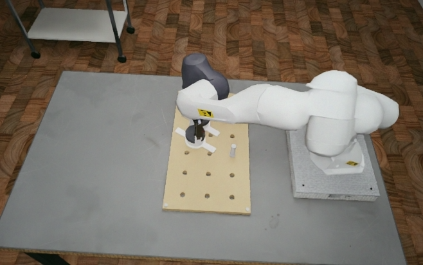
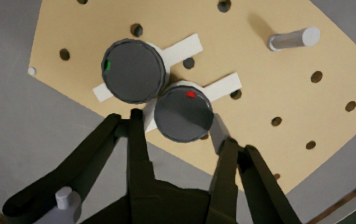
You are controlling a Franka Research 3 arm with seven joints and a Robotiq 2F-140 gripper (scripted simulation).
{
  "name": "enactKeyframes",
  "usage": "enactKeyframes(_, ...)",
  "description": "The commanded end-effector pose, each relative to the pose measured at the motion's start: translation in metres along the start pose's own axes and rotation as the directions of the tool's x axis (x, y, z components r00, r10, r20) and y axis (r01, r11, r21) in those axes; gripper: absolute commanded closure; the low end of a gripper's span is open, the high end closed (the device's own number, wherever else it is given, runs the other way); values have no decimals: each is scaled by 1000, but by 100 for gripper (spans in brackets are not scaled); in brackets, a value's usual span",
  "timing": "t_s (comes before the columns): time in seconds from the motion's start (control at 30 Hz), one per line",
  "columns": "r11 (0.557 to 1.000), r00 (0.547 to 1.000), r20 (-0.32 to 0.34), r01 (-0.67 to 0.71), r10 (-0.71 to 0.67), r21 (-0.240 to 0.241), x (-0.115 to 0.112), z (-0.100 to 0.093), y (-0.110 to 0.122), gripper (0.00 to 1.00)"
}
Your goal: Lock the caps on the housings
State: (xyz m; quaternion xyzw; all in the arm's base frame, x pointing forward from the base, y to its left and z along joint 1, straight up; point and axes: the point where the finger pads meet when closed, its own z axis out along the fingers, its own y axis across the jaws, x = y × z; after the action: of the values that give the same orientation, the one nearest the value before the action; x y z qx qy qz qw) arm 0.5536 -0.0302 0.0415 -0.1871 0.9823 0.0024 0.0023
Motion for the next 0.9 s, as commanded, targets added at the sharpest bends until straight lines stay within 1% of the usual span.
enactKeyframes(0.0, 1000, 1000, -5, 16, -16, 4, 4, 1, -7, 90)
enactKeyframes(0.87, 1000, 1000, -5, 16, -16, 4, 10, 1, -24, 90)
